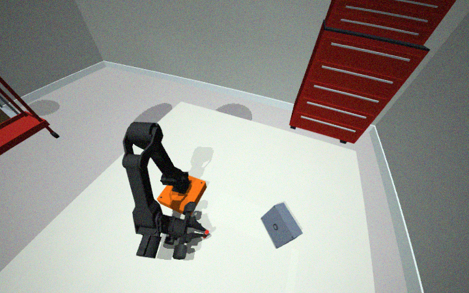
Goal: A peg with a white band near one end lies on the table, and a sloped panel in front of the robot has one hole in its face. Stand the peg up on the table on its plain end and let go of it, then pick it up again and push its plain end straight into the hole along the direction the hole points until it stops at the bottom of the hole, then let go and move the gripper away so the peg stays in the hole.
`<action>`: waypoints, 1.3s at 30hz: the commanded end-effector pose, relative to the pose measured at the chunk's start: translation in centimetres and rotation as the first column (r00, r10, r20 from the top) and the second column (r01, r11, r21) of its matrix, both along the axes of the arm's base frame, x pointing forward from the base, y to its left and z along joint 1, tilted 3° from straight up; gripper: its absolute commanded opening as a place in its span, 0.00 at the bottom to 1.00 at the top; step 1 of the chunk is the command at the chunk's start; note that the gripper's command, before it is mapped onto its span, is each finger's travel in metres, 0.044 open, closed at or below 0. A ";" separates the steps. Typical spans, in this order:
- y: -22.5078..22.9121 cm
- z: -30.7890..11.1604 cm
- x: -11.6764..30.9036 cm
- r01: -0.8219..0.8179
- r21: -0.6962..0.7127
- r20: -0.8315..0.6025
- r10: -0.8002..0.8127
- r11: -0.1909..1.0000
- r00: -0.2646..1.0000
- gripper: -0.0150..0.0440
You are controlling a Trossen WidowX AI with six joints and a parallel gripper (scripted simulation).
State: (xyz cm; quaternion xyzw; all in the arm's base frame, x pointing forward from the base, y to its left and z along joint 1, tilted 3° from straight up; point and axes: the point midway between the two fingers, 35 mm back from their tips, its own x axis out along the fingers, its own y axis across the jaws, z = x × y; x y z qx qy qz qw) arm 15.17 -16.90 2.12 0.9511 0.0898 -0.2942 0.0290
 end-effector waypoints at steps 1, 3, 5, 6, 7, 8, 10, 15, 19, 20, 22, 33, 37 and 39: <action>0.0 -0.2 0.0 0.000 0.000 0.000 0.000 1.000 1.000 0.34; 0.0 -0.2 0.0 0.000 0.000 0.000 0.000 1.000 1.000 0.34; 0.0 -0.3 0.0 0.000 0.000 0.000 0.000 1.000 1.000 0.34; 0.0 -0.3 0.0 0.000 0.000 0.000 0.000 1.000 1.000 0.34; 0.0 -0.4 0.0 0.000 0.000 0.000 0.000 1.000 1.000 0.34; 0.0 -0.4 0.0 0.000 0.000 0.000 0.000 1.000 1.000 0.34; 0.0 -0.5 0.0 0.001 0.000 0.000 -0.001 1.000 1.000 0.34; -0.1 -0.4 -0.1 0.002 0.003 0.000 -0.002 1.000 1.000 0.34; -0.1 -0.5 -0.2 0.003 0.003 0.003 -0.003 1.000 1.000 0.34; -0.1 -0.5 -0.2 0.003 0.003 0.004 -0.003 1.000 1.000 0.34; -0.1 -0.5 -0.2 0.004 0.003 0.006 -0.004 1.000 1.000 0.34; -0.1 -0.5 -0.4 0.006 0.004 0.019 -0.006 1.000 1.000 0.34; -0.1 -0.5 -0.5 0.007 0.005 0.023 -0.007 1.000 1.000 0.34; -0.1 -0.5 -0.5 0.008 0.005 0.026 -0.008 1.000 1.000 0.34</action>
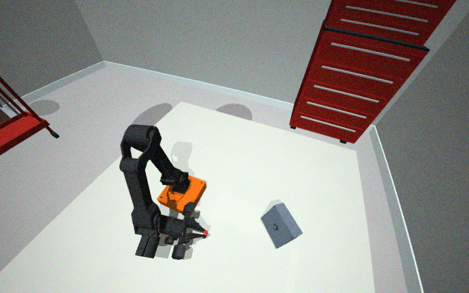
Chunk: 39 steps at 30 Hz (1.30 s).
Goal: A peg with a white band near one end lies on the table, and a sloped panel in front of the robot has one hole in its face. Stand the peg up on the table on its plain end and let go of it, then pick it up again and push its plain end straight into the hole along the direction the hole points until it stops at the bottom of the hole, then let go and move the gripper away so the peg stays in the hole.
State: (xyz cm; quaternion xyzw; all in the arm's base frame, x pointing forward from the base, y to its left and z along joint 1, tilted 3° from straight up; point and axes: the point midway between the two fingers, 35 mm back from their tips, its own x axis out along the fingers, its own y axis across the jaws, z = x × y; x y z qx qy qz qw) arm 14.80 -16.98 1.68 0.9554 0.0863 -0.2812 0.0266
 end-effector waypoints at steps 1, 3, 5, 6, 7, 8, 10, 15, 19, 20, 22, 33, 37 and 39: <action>0.0 -0.1 -0.1 0.000 0.000 0.000 0.000 1.000 1.000 0.34; 0.0 -0.1 -0.2 0.001 0.000 0.002 -0.001 1.000 1.000 0.34; 0.0 0.0 -0.1 0.001 0.000 0.004 -0.001 1.000 1.000 0.39; 0.0 0.0 -0.1 0.001 0.000 0.004 -0.001 1.000 1.000 0.44; 0.0 0.0 -0.1 0.001 0.000 0.004 -0.001 1.000 1.000 0.47; 0.0 0.0 -0.1 0.001 0.000 0.004 -0.001 1.000 1.000 0.47; 0.0 0.0 -0.1 0.001 0.000 0.004 -0.001 1.000 1.000 0.47; 0.0 0.0 -0.1 0.001 0.000 0.004 -0.001 1.000 1.000 0.47; 0.0 0.0 -0.1 0.001 0.000 0.004 -0.001 1.000 1.000 0.47; 0.0 0.0 -0.1 0.001 0.000 0.004 -0.001 1.000 1.000 0.47; 0.0 0.0 -0.1 0.001 0.000 0.004 -0.001 1.000 1.000 0.47; 0.0 0.0 -0.1 0.001 0.000 0.004 -0.001 1.000 1.000 0.47; 0.0 0.0 -0.1 0.001 0.000 0.004 -0.001 1.000 1.000 0.47; 0.0 0.0 -0.1 0.001 0.000 0.004 -0.001 1.000 1.000 0.47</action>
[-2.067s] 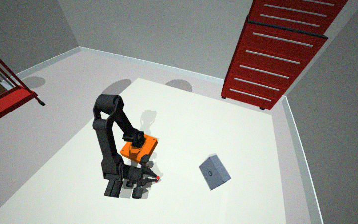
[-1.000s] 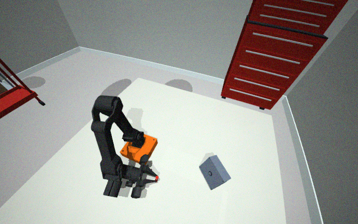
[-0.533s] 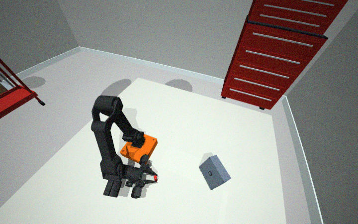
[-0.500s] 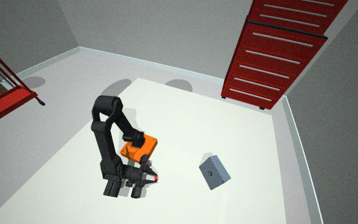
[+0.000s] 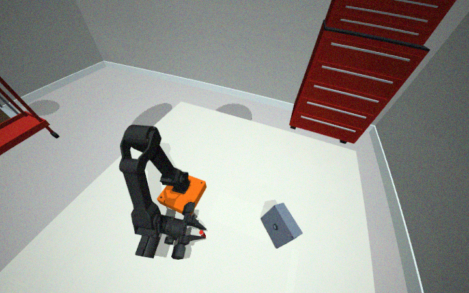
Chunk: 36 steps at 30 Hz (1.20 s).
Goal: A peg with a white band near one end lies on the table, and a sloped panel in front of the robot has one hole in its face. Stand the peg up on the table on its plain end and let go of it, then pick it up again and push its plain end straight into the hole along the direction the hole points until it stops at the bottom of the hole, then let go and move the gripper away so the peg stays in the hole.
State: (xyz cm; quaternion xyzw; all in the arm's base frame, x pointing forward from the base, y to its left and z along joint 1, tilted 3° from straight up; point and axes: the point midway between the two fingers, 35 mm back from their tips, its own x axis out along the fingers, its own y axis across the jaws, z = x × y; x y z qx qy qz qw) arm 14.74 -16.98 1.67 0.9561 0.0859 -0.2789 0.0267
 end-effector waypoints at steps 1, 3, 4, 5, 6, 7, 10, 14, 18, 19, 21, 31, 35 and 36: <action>0.0 0.0 0.0 0.000 0.000 0.000 0.000 1.000 1.000 0.47; 0.0 0.0 0.0 0.000 0.000 0.000 0.000 1.000 1.000 0.47; 0.0 0.0 0.0 0.000 0.000 0.000 0.000 1.000 1.000 0.47; 0.0 0.0 0.0 0.000 0.000 0.000 0.000 1.000 1.000 0.47; 0.0 0.0 0.0 0.000 0.000 0.000 0.000 1.000 1.000 0.47; 0.0 0.0 0.0 0.000 0.000 0.000 0.000 1.000 1.000 0.47; 0.0 0.0 0.0 0.000 0.000 0.000 0.000 1.000 1.000 0.47; 0.0 0.0 0.0 0.000 0.000 0.000 0.000 1.000 1.000 0.47; 0.0 0.0 0.0 0.000 0.000 0.000 0.000 1.000 1.000 0.47; 0.0 0.0 0.0 0.000 0.000 0.000 0.000 1.000 1.000 0.47; 0.0 0.0 0.0 0.000 0.000 0.000 0.000 1.000 1.000 0.47; 0.0 0.0 0.0 0.000 0.000 0.000 0.000 1.000 1.000 0.74; 0.0 0.0 0.0 0.000 0.000 0.000 0.000 1.000 1.000 0.92; 0.0 0.0 0.0 0.000 0.000 0.000 0.000 1.000 1.000 0.96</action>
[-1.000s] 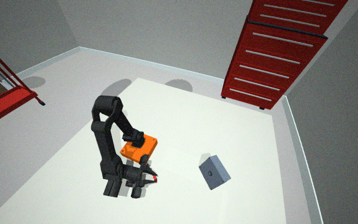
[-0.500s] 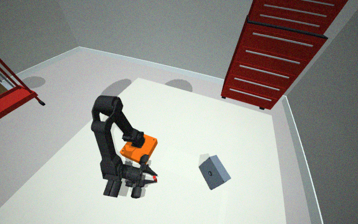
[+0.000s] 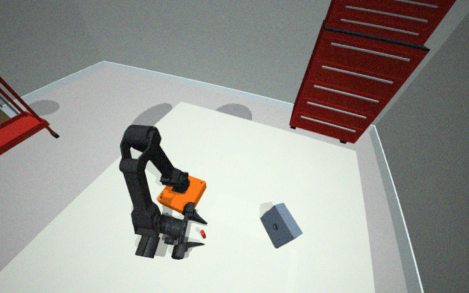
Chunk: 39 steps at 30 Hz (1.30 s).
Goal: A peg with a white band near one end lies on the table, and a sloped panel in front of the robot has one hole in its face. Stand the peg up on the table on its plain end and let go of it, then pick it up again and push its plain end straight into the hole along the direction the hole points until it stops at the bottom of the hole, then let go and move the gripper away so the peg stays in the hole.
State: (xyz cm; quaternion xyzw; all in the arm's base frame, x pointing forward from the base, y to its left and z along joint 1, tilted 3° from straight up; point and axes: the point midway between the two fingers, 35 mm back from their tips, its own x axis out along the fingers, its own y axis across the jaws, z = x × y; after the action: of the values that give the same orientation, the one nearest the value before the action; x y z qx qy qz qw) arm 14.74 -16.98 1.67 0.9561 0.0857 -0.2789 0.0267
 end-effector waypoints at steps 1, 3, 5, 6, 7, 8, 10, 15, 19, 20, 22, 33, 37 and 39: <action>0.0 0.0 0.0 0.000 0.000 -0.001 0.000 1.000 1.000 1.00; 0.0 0.0 0.0 0.000 0.000 -0.001 0.000 1.000 1.000 1.00; 0.0 0.0 0.0 0.000 0.000 -0.001 0.000 1.000 1.000 1.00; 0.0 0.0 0.0 0.000 0.000 -0.001 0.000 1.000 1.000 1.00; 0.0 0.0 0.0 0.000 0.000 -0.001 0.000 1.000 1.000 1.00; -0.1 0.2 0.0 0.000 0.000 -0.001 0.000 1.000 1.000 1.00; -0.8 2.0 0.2 -0.001 -0.003 -0.003 0.001 1.000 1.000 1.00; -1.4 10.0 0.5 -0.002 -0.009 -0.007 0.002 1.000 1.000 1.00; -0.4 14.5 0.7 -0.001 -0.003 -0.002 0.001 1.000 1.000 1.00; 0.0 15.5 0.7 0.000 -0.002 0.000 0.000 1.000 1.000 1.00; 0.2 16.1 0.7 0.000 -0.001 0.001 0.000 1.000 1.000 1.00; 0.7 14.5 1.1 -0.035 0.041 -0.139 0.040 0.999 0.990 1.00; 1.1 13.1 1.3 -0.054 0.066 -0.262 0.069 0.996 0.963 1.00; 1.3 12.5 1.4 -0.060 0.073 -0.324 0.081 0.995 0.943 1.00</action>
State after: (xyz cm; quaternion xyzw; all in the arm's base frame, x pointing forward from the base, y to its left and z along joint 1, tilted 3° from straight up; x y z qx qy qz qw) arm 15.95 -15.68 14.88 0.9121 0.1260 -0.3901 -0.0052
